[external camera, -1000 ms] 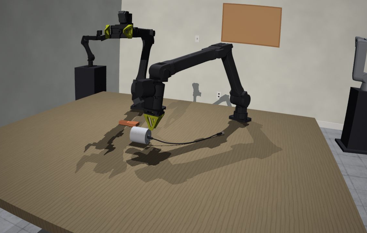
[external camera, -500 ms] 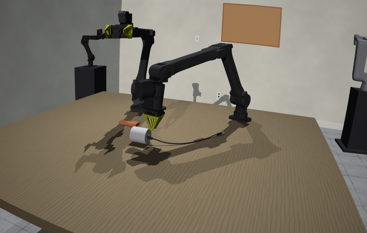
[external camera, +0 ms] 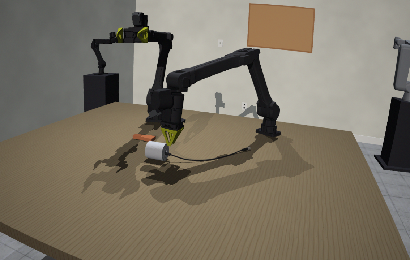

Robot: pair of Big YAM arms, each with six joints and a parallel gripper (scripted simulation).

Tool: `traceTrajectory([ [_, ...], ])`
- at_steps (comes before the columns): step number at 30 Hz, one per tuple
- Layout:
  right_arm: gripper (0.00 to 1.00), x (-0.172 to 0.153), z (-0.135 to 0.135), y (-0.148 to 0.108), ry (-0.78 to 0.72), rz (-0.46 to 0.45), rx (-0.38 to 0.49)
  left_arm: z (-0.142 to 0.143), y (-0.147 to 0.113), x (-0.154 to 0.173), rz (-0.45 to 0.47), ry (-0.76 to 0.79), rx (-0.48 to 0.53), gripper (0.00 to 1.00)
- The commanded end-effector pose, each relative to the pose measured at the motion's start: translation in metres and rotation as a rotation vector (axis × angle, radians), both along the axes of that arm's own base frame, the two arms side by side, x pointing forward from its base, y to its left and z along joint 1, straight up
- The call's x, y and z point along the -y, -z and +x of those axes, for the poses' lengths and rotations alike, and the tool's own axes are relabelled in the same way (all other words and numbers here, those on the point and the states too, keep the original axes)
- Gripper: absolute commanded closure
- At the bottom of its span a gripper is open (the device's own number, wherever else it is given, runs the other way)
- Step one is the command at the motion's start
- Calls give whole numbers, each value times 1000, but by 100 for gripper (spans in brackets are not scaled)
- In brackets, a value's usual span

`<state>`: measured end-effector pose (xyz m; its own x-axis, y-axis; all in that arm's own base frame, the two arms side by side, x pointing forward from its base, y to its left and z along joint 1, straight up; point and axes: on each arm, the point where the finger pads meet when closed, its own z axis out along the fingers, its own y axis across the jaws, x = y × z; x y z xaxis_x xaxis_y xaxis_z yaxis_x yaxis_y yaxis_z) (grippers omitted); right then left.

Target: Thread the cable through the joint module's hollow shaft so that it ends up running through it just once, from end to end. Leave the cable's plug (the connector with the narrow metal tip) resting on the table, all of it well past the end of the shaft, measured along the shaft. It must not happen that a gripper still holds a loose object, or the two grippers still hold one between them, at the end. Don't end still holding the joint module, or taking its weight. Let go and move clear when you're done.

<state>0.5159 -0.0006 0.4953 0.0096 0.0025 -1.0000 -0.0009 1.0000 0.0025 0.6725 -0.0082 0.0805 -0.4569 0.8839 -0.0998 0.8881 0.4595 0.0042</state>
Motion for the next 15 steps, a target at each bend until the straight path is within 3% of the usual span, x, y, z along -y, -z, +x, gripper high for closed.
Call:
traceTrajectory([
  [1, 4, 6, 2, -24, 12, 7, 34, 7, -17, -4, -2, -4, 37, 68],
  [15, 4, 6, 2, -24, 12, 7, 34, -11, -11, -26, -73, -203, 91, 68],
])
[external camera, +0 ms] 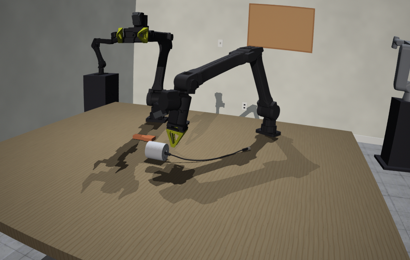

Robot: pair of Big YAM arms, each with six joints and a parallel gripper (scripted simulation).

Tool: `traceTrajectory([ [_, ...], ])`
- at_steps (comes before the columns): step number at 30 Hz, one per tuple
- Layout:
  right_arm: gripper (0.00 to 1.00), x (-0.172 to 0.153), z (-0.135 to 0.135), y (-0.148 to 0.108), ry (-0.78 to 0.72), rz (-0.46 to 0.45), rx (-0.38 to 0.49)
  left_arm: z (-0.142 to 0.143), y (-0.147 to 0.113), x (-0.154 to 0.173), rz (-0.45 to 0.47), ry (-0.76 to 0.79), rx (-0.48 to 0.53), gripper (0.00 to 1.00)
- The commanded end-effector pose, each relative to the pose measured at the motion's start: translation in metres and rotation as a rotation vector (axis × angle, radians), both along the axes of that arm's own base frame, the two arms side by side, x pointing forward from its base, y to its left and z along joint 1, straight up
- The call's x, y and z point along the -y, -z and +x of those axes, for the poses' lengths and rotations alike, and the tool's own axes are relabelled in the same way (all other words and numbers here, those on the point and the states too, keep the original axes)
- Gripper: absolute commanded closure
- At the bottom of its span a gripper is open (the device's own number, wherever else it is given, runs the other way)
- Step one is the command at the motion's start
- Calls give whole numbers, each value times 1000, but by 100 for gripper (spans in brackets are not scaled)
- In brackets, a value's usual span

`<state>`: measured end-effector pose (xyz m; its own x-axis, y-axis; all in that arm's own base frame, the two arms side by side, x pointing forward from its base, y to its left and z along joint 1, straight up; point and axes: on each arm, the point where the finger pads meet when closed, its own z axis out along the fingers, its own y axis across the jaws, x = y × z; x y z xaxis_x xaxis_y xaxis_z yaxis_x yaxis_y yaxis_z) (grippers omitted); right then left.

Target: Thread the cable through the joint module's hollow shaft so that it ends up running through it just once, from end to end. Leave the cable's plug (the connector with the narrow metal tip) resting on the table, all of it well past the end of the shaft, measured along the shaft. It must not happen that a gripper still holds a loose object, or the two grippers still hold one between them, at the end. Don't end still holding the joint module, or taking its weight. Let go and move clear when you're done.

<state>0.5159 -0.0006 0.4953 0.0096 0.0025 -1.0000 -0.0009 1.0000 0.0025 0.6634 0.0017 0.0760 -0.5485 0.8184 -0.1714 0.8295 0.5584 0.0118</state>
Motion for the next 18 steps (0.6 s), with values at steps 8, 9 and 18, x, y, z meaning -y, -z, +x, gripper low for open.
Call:
traceTrajectory([
  [8, 4, 6, 2, -24, 12, 7, 34, -13, -9, -18, -77, -191, 86, 68],
  [9, 4, 6, 2, -24, 12, 7, 34, -15, -8, -19, -86, -202, 91, 68],
  [18, 4, 6, 2, -24, 12, 7, 34, -21, -3, -11, -112, -194, 102, 68],
])
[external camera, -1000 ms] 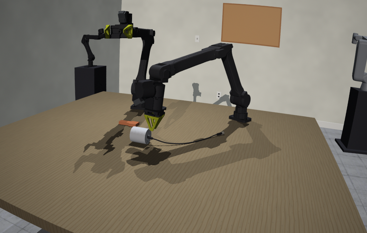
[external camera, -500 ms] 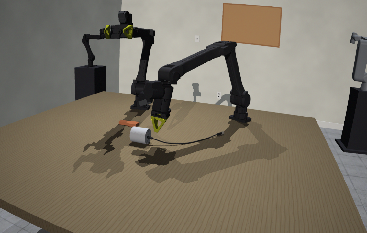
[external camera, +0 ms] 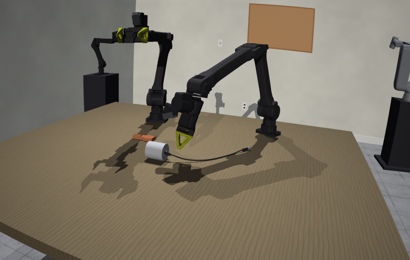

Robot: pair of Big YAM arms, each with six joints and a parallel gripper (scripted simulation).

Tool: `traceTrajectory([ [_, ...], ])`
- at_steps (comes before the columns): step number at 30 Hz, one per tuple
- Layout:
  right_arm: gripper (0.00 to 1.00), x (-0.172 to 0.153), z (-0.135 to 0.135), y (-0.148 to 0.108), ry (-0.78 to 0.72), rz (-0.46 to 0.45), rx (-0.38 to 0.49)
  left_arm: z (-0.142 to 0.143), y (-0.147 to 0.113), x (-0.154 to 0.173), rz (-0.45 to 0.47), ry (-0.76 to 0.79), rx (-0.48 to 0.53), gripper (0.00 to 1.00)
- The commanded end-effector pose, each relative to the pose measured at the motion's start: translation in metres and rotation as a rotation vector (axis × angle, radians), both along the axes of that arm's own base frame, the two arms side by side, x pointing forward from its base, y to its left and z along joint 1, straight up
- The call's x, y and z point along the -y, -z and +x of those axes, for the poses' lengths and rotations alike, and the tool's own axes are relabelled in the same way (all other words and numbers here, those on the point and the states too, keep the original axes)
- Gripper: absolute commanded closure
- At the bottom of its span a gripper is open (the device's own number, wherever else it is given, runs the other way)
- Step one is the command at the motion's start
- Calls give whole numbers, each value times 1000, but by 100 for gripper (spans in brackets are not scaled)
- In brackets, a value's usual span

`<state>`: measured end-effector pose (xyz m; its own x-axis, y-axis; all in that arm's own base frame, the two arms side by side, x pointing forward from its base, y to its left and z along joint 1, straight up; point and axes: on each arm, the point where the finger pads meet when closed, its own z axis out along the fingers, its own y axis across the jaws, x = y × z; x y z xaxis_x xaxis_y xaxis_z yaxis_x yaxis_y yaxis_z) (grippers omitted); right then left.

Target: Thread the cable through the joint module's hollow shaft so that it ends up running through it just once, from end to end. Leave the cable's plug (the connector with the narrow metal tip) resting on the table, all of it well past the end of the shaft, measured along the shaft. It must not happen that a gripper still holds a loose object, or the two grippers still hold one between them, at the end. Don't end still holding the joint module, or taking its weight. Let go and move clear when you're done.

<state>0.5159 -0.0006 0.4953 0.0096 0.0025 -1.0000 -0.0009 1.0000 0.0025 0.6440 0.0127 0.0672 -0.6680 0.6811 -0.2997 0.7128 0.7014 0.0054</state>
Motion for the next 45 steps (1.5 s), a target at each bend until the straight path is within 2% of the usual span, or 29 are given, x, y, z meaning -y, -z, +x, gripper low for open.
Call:
traceTrajectory([
  [1, 4, 6, 2, -24, 12, 7, 34, -2, -12, 0, -4, -12, 23, 68],
  [2, 4, 6, 2, -24, 12, 7, 34, 1, -15, -15, 5, -27, 23, 68],
  [3, 4, 6, 2, -24, 12, 7, 34, -10, -12, -15, 2, -32, -1, 68],
  [5, 4, 6, 2, -24, 12, 7, 34, -1, -19, -16, 3, -31, 21, 68],
  [7, 4, 6, 2, -24, 12, 7, 34, -8, 13, -11, 0, -26, -17, 68],
  [8, 4, 6, 2, -24, 12, 7, 34, -7, 20, -7, -1, -19, -26, 68],
  [11, 4, 6, 2, -24, 12, 7, 34, -1, 18, -4, 0, -14, -10, 68],
  [12, 4, 6, 2, -24, 12, 7, 34, -8, 27, -1, -2, -11, -30, 68],
  [14, 4, 6, 2, -24, 12, 7, 34, -2, 23, -2, -1, -11, -15, 68],
  [18, 4, 6, 2, -24, 12, 7, 34, -8, 32, 0, -2, -9, -30, 68],
  [19, 4, 6, 2, -24, 12, 7, 34, 12, 13, -4, 3, -8, 20, 68],
  [20, 4, 6, 2, -24, 12, 7, 34, 14, 13, 0, 2, -7, 25, 68],
  [24, 4, 6, 2, -24, 12, 7, 34, -7, 38, 3, -2, -5, -29, 68],
  [26, 4, 6, 2, -24, 12, 7, 34, -1, 35, 4, -2, -3, -14, 68],
  [32, 4, 6, 2, -24, 12, 7, 34, -8, 50, 8, -4, 1, -32, 68],
  [36, 4, 6, 2, -24, 12, 7, 34, 4, 37, 0, 0, -4, 4, 68],
  [37, 4, 6, 2, -24, 12, 7, 34, -9, 54, 8, -4, 1, -35, 68],
  [39, 4, 6, 2, -24, 12, 7, 34, -1, 50, 7, -3, 0, -16, 68],
  [40, 4, 6, 2, -24, 12, 7, 34, -9, 58, 8, -4, 2, -33, 68],
  [45, 4, 6, 2, -24, 12, 7, 34, -6, 61, 7, -4, 0, -27, 68],
])
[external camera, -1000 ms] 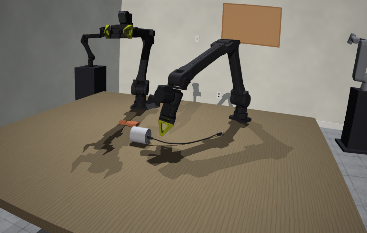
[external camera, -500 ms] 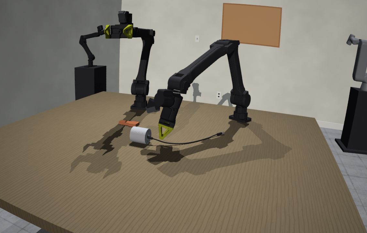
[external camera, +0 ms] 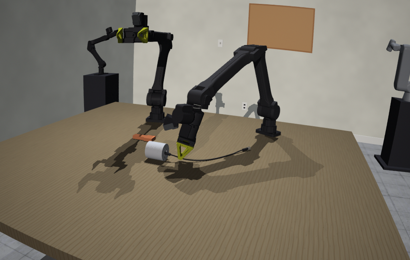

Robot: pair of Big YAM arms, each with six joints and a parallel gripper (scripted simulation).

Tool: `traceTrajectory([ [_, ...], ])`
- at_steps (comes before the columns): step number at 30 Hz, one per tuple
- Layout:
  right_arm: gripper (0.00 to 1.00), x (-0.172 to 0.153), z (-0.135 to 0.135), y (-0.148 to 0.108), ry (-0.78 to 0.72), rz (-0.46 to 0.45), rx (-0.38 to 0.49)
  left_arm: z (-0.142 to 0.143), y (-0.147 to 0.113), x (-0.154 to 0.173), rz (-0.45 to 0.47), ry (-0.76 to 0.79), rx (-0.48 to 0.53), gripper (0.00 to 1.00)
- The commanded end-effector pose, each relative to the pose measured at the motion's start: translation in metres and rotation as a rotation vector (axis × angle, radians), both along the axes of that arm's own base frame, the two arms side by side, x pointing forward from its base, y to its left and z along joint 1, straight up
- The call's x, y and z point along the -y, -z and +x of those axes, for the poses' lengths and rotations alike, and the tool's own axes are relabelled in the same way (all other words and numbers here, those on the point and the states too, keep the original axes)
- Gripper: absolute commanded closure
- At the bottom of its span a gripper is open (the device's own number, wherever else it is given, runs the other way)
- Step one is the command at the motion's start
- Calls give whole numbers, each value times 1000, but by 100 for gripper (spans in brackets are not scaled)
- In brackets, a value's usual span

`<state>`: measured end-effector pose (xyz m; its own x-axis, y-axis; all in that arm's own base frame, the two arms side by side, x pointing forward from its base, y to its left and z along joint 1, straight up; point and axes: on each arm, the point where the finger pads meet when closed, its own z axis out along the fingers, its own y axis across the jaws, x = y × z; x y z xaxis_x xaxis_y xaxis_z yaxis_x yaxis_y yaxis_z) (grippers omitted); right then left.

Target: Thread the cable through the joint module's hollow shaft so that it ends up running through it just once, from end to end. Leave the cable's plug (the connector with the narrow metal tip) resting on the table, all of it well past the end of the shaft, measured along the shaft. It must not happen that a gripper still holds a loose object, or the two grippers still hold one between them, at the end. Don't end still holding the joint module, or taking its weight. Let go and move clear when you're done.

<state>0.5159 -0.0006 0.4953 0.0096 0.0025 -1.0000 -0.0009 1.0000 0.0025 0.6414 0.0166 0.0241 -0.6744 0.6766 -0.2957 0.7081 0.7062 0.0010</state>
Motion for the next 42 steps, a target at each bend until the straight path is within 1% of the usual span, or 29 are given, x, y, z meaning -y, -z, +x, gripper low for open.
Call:
traceTrajectory([
  [1, 4, 6, 2, -24, 12, 7, 34, 2, 15, 11, -4, 8, -8, 68],
  [3, 4, 6, 2, -24, 12, 7, 34, -7, 26, 12, -6, 7, -30, 68],
  [4, 4, 6, 2, -24, 12, 7, 34, -3, 23, 12, -5, 9, -21, 68],
  [5, 4, 6, 2, -24, 12, 7, 34, 7, 14, 11, -3, 9, 3, 68],
  [7, 4, 6, 2, -24, 12, 7, 34, 7, 14, 11, -3, 9, 3, 68],
  [8, 4, 6, 2, -24, 12, 7, 34, 11, -2, 4, 0, 3, 27, 68],
  [9, 4, 6, 2, -24, 12, 7, 34, 9, -4, 10, -2, 7, 27, 100],
  [20, 4, 6, 2, -24, 12, 7, 34, 9, -16, 10, -1, 8, 48, 100],
  [24, 4, 6, 2, -24, 12, 7, 34, 9, -14, 10, -2, 8, 45, 100],
  [25, 4, 6, 2, -24, 12, 7, 34, 12, -10, 5, -1, 4, 40, 100],
  [26, 4, 6, 2, -24, 12, 7, 34, 8, -11, 10, -2, 8, 40, 100],
  [34, 4, 6, 2, -24, 12, 7, 34, 7, -14, 11, -2, 10, 42, 100],
  [37, 4, 6, 2, -24, 12, 7, 34, 31, -25, 13, 2, 9, 67, 100],
  [39, 4, 6, 2, -24, 12, 7, 34, 30, -13, 14, 2, 9, 49, 100],
  [41, 4, 6, 2, -24, 12, 7, 34, 30, -13, 14, 2, 9, 49, 100],
  [42, 4, 6, 2, -24, 12, 7, 34, 30, -18, 15, 3, 9, 55, 100],
])
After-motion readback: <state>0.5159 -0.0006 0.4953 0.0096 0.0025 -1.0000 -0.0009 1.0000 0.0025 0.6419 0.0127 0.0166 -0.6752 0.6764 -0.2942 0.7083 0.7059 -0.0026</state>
